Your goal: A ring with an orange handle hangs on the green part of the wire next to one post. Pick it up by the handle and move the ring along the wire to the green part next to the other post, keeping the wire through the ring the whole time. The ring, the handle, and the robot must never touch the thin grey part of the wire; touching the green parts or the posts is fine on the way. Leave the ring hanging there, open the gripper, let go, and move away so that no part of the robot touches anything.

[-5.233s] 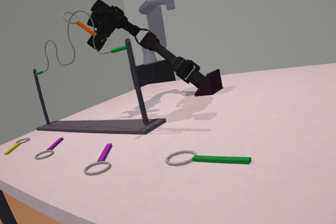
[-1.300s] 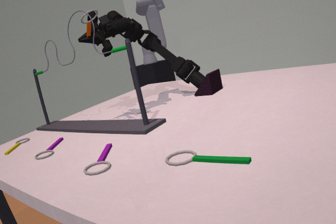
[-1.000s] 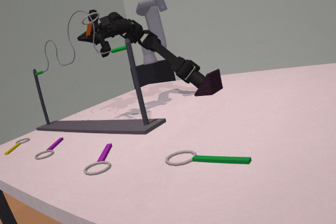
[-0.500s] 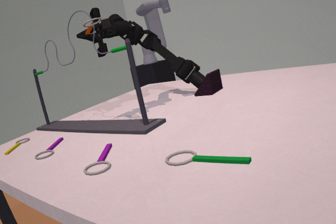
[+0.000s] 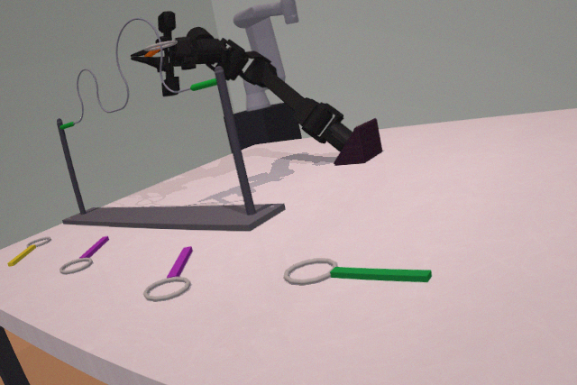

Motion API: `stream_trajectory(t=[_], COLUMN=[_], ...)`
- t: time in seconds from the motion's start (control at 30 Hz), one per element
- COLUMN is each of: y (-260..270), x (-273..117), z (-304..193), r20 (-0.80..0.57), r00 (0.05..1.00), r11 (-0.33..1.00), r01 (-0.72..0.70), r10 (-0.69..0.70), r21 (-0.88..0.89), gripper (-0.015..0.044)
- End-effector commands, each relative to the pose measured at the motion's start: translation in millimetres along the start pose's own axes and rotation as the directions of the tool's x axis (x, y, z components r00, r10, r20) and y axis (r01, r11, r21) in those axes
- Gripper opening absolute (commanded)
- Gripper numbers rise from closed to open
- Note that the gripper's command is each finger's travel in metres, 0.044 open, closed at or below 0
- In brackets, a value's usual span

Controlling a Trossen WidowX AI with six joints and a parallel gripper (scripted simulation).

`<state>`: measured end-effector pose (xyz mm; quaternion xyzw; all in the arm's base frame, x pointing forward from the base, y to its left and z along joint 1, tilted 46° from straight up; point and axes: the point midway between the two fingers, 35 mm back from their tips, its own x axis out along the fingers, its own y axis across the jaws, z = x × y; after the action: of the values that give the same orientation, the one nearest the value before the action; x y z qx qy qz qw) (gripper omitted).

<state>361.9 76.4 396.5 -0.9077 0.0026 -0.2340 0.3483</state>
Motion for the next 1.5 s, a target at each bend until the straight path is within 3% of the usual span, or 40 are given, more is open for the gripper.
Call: stream_trajectory(t=[0.0, 0.87, 1.47], y=[-3, -9, 23], x=[0, 1, 2], z=[0, 0, -11], r20=[0.008, 0.059, 0.026], r00=[0.999, 0.986, 0.995], r11=[0.998, 0.942, 0.979], r01=[0.032, 0.169, 0.103], r10=[-0.032, -0.159, -0.100], r21=[-0.050, -0.289, -0.174], gripper=[-0.0150, -0.0150, -0.0150])
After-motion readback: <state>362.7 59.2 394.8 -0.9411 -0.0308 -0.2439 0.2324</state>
